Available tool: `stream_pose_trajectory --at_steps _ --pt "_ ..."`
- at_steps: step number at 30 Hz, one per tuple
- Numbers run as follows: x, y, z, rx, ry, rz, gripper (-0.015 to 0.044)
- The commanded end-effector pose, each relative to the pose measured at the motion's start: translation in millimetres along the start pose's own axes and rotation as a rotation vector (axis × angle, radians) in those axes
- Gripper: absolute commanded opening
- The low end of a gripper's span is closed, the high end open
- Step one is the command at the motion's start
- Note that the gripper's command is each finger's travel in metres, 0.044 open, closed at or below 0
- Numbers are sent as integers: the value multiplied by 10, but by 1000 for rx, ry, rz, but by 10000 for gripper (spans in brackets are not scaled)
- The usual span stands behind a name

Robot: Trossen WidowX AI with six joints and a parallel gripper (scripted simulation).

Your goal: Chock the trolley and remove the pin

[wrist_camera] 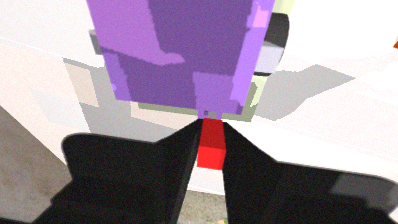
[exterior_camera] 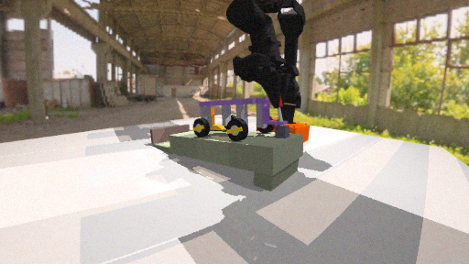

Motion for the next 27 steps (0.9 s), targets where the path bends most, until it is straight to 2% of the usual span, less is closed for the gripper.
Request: stream_pose_trajectory --at_steps 1,27 --pt "51 -13 3 5 3 3 0" --pt "217 -37 0 5 3 3 0"
Point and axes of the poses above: the point midway between the two fingers, 35 mm back from their tips, its own x axis back along the fingers, its own z axis across the jaws, y = z × x, the point moved 5 cm from there along x, back along the fingers, and after that the axes turned 7 degrees about x, right-handed, at the moved point
